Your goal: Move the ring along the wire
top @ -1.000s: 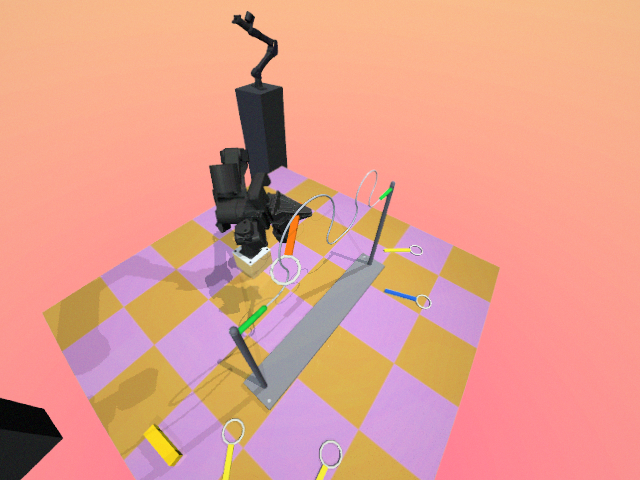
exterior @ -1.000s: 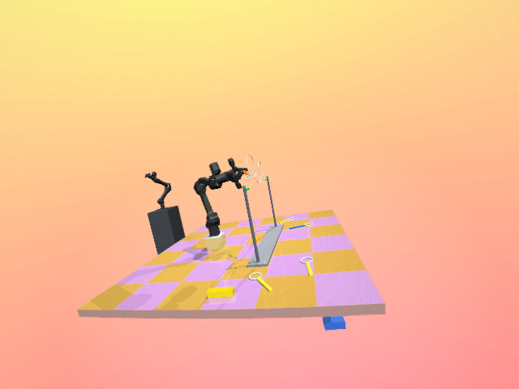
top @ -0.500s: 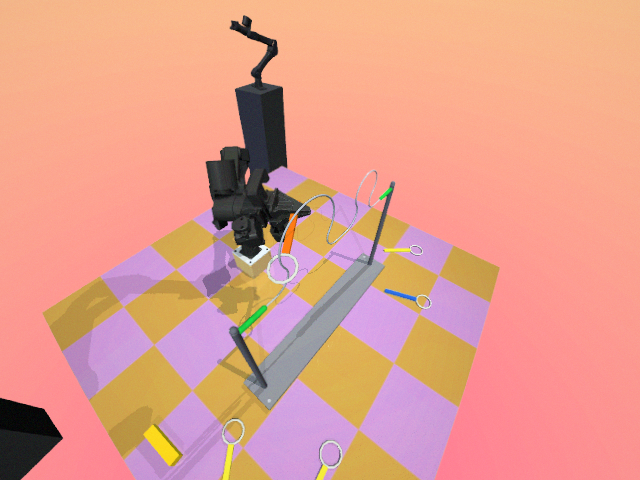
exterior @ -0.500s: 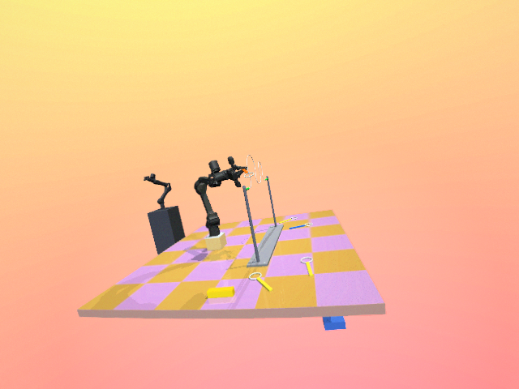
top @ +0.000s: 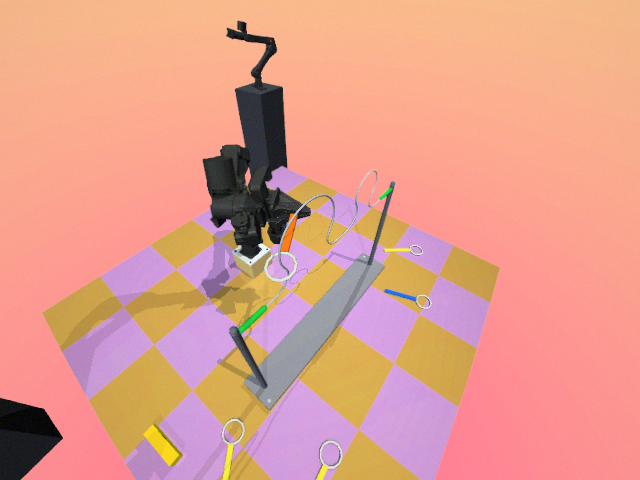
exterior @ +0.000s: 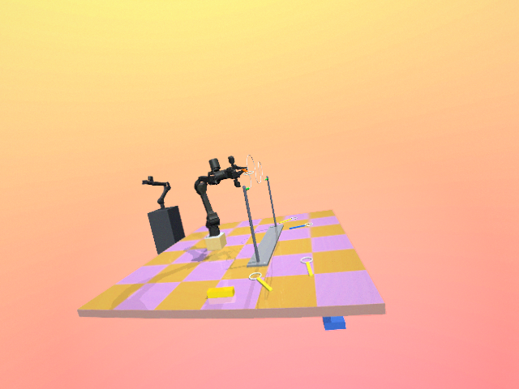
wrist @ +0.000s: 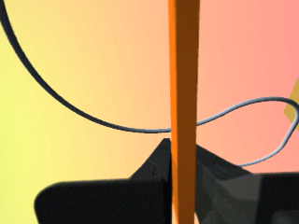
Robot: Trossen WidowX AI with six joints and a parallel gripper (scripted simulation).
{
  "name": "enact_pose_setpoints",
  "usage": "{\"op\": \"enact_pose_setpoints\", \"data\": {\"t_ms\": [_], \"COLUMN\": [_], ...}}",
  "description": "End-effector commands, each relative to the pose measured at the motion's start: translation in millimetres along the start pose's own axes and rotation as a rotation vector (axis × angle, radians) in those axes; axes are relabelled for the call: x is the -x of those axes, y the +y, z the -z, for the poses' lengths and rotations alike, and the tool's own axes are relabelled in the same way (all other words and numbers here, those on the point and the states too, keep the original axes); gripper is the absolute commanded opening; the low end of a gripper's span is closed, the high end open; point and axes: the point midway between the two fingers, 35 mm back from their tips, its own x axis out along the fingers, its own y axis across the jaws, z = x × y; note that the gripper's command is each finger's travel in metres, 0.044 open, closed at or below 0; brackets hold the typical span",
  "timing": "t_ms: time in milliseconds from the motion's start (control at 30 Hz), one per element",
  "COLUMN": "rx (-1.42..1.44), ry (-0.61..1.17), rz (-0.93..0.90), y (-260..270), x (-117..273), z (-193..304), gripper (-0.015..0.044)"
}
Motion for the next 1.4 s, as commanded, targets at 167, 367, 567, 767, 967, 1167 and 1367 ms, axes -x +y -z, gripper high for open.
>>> {"op": "enact_pose_setpoints", "data": {"t_ms": [167, 367, 567, 767, 967, 1167, 1367], "rx": [0.074, 0.118, 0.158, 0.197, 0.236, 0.277, 0.32], "ry": [0.004, 0.003, 0.002, 0.0, -0.002, -0.004, -0.006], "rz": [0.037, 0.065, 0.091, 0.118, 0.144, 0.171, 0.201], "y": [1.2, -0.2, -1.6, -2.9, -4.2, -5.5, -6.9], "x": [-0.1, -0.1, -0.1, 0.0, 0.1, 0.2, 0.4], "z": [2.0, 1.9, 1.7, 1.6, 1.3, 1.0, 0.7], "gripper": [-0.015, -0.015, -0.015, -0.015, -0.015, -0.015, -0.015]}}
